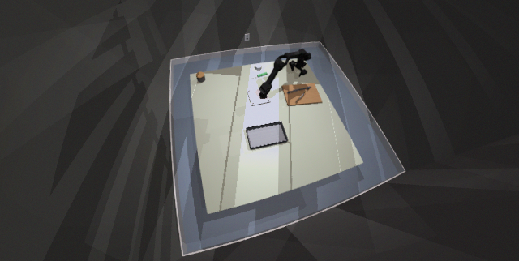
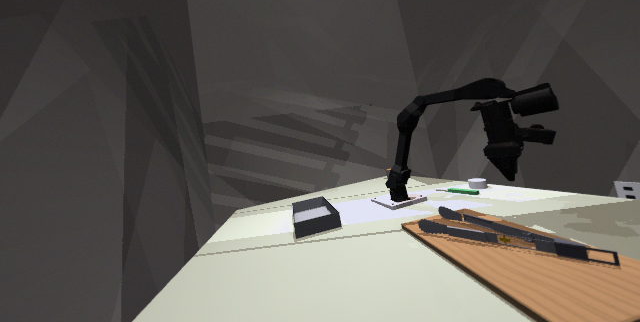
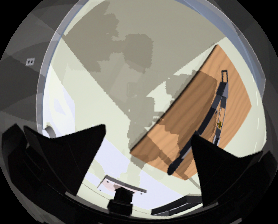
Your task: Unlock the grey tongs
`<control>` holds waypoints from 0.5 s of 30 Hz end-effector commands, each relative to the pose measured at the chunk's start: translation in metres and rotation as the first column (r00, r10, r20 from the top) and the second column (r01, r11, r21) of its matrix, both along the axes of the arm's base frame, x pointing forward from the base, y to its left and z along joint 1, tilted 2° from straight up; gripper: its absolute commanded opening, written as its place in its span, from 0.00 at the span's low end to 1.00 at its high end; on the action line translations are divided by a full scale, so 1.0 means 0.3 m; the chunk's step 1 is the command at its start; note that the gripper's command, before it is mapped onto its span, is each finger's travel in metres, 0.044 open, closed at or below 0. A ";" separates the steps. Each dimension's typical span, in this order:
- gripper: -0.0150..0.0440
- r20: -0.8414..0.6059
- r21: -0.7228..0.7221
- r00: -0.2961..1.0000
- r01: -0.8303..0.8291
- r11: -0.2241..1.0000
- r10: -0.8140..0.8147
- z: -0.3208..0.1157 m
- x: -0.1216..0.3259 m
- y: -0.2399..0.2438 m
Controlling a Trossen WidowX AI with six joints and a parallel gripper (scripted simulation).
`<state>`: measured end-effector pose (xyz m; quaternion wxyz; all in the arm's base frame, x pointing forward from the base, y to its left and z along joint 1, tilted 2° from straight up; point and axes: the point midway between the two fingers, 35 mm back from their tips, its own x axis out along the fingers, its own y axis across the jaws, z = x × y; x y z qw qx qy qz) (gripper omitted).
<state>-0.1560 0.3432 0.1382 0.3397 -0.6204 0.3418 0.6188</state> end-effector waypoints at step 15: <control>1.00 0.000 -0.001 1.000 0.001 1.000 -0.001 0.156 0.006 -0.014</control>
